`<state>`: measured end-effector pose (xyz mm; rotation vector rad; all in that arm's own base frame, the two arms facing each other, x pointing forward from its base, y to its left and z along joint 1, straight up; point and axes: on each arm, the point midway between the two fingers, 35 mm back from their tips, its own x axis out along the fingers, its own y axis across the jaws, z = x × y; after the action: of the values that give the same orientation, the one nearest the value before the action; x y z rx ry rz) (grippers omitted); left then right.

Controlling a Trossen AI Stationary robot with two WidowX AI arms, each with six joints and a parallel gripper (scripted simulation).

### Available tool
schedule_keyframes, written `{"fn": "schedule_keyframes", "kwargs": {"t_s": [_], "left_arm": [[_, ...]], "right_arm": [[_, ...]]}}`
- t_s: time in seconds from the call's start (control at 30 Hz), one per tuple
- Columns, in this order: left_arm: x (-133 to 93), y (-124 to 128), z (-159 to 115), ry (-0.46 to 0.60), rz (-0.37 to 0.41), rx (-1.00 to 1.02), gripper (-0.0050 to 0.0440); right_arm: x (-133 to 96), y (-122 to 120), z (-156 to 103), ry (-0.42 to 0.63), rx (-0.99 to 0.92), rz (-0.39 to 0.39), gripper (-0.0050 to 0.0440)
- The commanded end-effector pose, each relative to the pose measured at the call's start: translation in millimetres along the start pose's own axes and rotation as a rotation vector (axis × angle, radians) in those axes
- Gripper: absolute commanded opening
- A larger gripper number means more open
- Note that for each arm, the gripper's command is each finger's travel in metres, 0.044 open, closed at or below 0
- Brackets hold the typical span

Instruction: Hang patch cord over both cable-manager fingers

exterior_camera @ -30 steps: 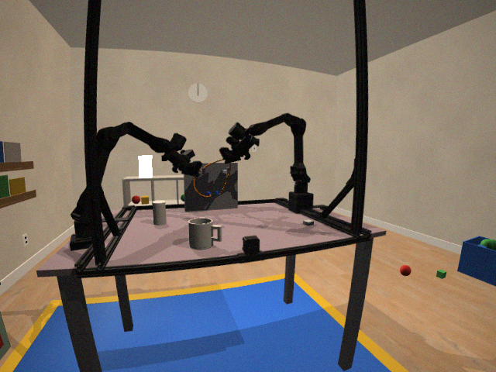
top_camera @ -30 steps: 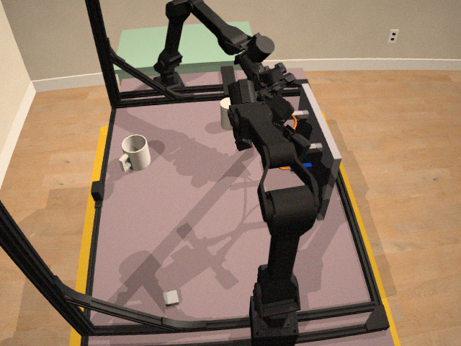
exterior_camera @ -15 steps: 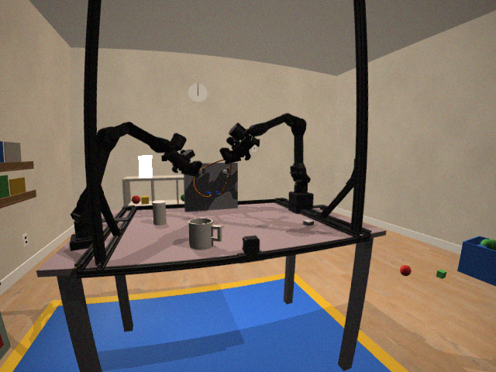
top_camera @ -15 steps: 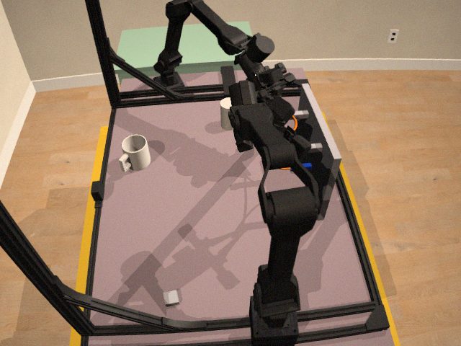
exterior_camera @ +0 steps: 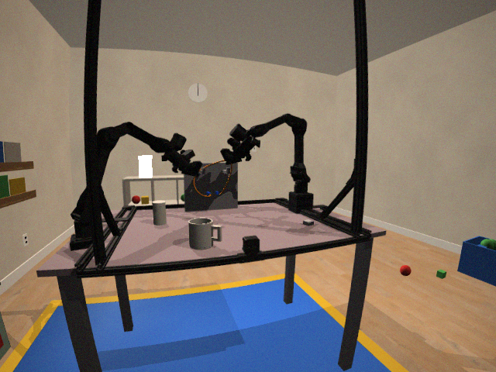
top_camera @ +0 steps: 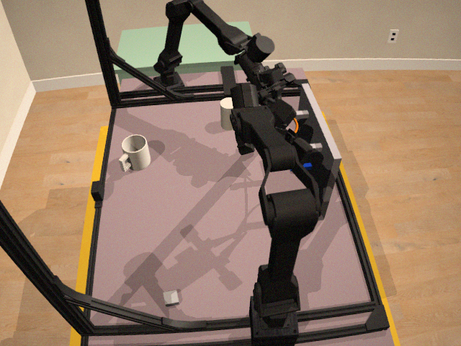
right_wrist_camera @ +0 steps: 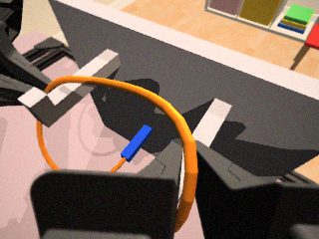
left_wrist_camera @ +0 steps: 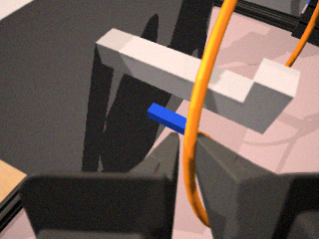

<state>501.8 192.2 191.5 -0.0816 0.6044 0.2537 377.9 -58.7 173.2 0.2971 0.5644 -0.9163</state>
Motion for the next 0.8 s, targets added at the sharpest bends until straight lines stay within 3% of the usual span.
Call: {"fn": "schedule_keyframes", "kwargs": {"t_s": [0.0,0.77], "left_arm": [[-7,2,10,-0.025,0.007,0.002,0.004],[-7,2,10,-0.025,0.007,0.002,0.004]], "right_arm": [[-5,-4,8,-0.015,0.024,0.016,0.0025],[-1,-15,-1,-0.013,0.039,0.019,0.0025]]}}
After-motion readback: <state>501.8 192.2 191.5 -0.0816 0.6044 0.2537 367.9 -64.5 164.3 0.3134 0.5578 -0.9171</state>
